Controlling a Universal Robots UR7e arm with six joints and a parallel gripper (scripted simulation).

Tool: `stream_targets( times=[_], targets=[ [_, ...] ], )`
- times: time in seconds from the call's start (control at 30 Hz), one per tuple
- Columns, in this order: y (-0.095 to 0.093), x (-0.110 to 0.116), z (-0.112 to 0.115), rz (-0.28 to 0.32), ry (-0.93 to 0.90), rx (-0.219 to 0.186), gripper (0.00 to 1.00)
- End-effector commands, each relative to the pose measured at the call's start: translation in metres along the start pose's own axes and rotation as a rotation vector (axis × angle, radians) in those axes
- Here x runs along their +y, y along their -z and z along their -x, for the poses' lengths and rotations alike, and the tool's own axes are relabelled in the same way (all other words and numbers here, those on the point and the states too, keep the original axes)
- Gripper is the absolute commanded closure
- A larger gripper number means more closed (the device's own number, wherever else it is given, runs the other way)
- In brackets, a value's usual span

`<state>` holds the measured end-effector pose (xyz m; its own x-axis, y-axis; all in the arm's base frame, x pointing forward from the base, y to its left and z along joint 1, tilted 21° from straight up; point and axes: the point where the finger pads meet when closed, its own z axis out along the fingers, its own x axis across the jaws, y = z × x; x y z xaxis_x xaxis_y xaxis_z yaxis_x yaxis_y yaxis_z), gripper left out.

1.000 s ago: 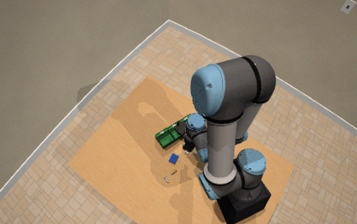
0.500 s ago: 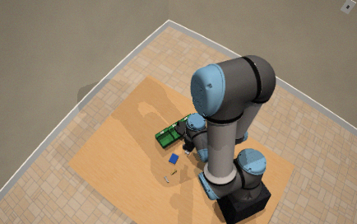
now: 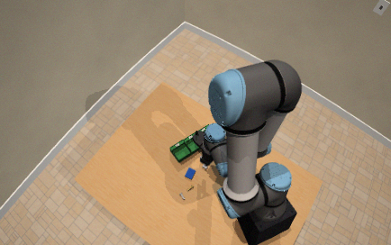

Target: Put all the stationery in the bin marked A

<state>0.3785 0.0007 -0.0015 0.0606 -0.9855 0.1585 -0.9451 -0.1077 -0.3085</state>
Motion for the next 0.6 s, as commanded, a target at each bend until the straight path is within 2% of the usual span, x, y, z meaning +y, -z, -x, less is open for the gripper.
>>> stream_targets(
  times=[0.0, 0.57],
  targets=[
    [-0.0002, -0.0024, -0.0043, -0.001, -0.157, 0.004, 0.38],
    [-0.0009, -0.0031, -0.0082, -0.002, -0.368, 0.005, 0.38]
  ],
)
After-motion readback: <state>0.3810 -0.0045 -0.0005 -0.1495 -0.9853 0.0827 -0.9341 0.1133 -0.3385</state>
